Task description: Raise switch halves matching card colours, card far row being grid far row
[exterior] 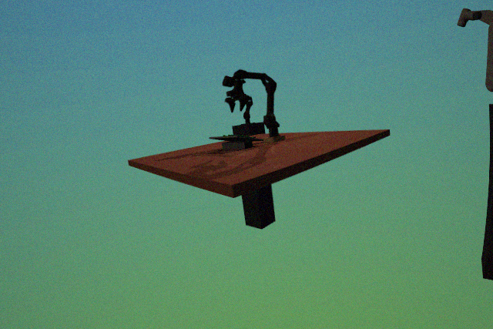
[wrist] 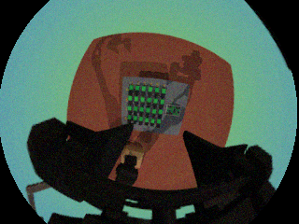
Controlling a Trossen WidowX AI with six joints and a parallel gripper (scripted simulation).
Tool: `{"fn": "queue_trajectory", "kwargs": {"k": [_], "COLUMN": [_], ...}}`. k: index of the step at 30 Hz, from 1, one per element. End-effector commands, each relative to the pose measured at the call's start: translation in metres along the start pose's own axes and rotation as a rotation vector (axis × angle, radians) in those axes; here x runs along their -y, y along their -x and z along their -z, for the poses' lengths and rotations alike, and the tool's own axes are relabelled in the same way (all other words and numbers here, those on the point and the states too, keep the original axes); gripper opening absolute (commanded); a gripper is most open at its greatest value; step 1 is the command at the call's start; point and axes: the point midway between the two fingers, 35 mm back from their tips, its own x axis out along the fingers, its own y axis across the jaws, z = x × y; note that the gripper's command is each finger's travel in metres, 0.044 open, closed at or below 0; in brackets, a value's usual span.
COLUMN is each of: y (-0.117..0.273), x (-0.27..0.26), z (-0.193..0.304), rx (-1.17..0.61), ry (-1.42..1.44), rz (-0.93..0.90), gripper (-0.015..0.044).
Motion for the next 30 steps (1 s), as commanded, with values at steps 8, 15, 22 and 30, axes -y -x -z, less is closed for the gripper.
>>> {"fn": "queue_trajectory", "kwargs": {"k": [8, 15, 22, 30], "y": [-0.086, -0.096, -0.131, -0.141], "x": [0.016, 0.018, 0.017, 0.017], "z": [-0.065, -0.070, -0.071, -0.071], "rx": [0.001, 0.002, -0.023, -0.023], "ry": [0.012, 0.015, 0.015, 0.015], "rz": [-0.013, -0.014, -0.014, -0.014], "gripper": [0.0190, 0.0006, 0.0000, 0.0000]}}
